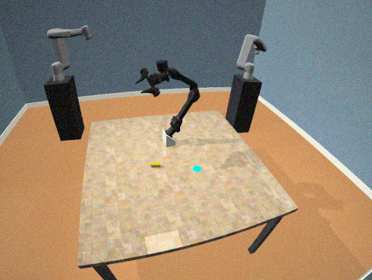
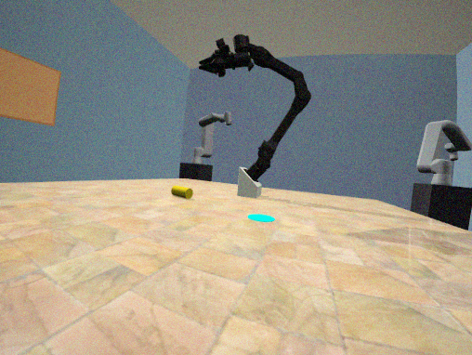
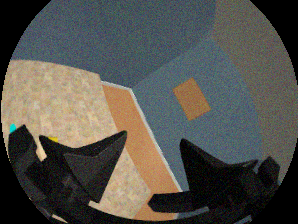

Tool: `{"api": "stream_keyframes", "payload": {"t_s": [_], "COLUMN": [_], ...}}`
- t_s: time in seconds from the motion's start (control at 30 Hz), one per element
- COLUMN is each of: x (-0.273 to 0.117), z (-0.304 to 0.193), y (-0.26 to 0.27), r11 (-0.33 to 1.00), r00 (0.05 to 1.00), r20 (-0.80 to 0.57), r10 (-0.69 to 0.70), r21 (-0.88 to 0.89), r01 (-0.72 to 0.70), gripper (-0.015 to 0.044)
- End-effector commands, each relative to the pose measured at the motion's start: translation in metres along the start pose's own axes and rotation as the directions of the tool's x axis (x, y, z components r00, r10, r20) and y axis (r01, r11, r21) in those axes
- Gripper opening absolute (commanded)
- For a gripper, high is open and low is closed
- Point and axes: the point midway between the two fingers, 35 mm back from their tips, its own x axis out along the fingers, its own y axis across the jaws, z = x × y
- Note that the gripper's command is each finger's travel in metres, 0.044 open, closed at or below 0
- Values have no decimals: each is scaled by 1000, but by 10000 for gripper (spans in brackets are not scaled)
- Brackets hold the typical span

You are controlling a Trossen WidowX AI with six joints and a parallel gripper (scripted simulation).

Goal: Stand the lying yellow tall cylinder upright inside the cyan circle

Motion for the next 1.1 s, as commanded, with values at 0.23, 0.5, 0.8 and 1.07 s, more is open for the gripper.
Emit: {"api": "stream_keyframes", "payload": {"t_s": [0.23, 0.5, 0.8, 1.07], "x": [55, 82, 97, 99], "z": [-9, -21, -41, -65], "y": [83, 151, 224, 286], "r11": [905, 705, 387, 65], "r00": [957, 870, 727, 567], "r20": [-112, -215, -344, -462], "r10": [269, 443, 595, 682], "r21": [-312, -516, -670, -735], "r01": [-291, -486, -633, -675], "gripper": [309, 309, 309, 309]}}
